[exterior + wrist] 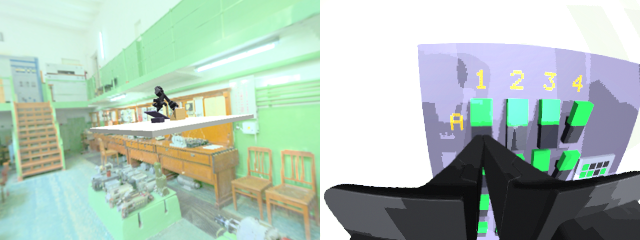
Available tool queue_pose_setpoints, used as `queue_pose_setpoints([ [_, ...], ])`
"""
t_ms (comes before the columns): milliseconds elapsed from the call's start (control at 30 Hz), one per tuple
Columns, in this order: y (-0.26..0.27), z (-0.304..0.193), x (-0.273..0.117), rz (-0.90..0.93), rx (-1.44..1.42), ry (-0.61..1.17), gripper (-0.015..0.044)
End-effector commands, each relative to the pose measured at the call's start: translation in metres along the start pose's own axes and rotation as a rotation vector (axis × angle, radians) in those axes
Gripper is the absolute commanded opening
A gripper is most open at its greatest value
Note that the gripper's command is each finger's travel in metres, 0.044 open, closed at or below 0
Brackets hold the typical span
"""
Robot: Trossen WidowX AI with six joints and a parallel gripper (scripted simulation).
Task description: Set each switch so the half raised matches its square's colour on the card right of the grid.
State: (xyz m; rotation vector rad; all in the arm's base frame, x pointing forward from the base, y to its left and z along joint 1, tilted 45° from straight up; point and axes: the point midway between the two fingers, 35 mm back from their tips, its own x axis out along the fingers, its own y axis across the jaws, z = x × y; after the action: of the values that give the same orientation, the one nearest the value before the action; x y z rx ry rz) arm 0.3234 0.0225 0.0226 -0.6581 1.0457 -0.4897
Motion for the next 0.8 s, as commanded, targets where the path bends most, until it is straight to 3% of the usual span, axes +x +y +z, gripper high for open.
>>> queue_pose_setpoints([
  [0, 0.000, 0.000, 0.001, 0.001, -0.002, 0.000, 0.0000],
  [667, 0.000, 0.000, 0.004, 0.000, -0.002, 0.000, 0.0000],
  [767, 0.002, 0.002, -0.015, 0.005, 0.001, 0.009, 0.0000],
])
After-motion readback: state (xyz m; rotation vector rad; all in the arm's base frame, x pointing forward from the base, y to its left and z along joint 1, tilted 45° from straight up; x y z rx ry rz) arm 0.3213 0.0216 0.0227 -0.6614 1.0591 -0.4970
